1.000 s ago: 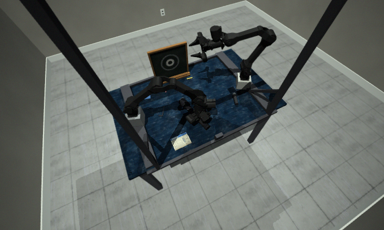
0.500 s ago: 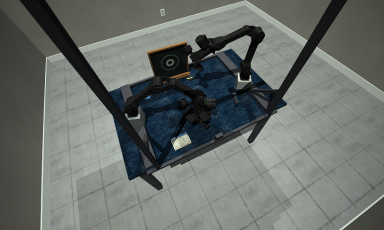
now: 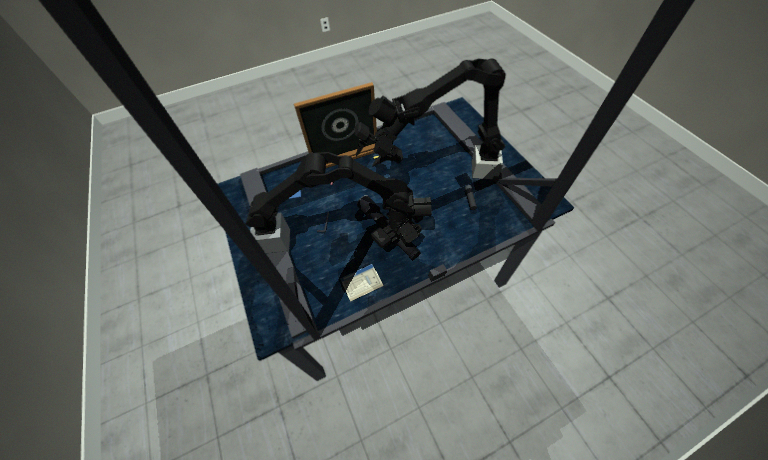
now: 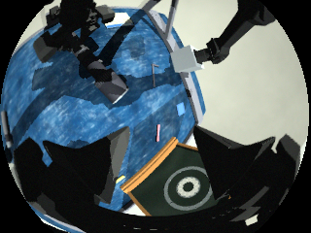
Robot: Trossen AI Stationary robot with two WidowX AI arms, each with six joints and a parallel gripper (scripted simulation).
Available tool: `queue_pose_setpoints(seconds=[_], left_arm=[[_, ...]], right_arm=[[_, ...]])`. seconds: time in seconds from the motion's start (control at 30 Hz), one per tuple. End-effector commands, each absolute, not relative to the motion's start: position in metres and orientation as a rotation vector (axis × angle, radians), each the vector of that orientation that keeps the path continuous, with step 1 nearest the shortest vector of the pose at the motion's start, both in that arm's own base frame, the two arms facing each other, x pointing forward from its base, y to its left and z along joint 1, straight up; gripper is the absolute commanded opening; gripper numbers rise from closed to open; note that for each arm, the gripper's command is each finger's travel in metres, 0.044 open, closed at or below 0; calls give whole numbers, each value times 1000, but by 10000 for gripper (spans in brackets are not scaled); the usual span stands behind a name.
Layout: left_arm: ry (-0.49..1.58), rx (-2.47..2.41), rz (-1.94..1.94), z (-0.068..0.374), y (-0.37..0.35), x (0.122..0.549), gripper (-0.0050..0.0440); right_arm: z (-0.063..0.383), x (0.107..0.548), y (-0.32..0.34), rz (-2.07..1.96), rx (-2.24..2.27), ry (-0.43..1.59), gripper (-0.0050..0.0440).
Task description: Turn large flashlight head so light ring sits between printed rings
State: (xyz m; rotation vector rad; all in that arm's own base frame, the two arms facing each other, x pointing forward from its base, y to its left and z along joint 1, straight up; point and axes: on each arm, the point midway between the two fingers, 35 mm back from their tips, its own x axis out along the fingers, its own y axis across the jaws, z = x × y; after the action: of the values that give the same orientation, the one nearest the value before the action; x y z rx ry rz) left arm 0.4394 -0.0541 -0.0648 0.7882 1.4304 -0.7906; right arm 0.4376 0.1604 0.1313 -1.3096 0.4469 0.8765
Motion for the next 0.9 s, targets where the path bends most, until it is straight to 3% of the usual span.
queue_pose_setpoints(seconds=[0.0, 0.43, 0.87], left_arm=[[1389, 789, -777, -49, -57, 448, 130], [1389, 789, -777, -49, -57, 448, 130], [1389, 789, -777, -49, -57, 448, 130]], right_arm=[[126, 443, 177, 959, -1405, 408, 337], [48, 435, 225, 1363, -1707, 337, 337], [28, 429, 235, 1473, -1771, 302, 337]])
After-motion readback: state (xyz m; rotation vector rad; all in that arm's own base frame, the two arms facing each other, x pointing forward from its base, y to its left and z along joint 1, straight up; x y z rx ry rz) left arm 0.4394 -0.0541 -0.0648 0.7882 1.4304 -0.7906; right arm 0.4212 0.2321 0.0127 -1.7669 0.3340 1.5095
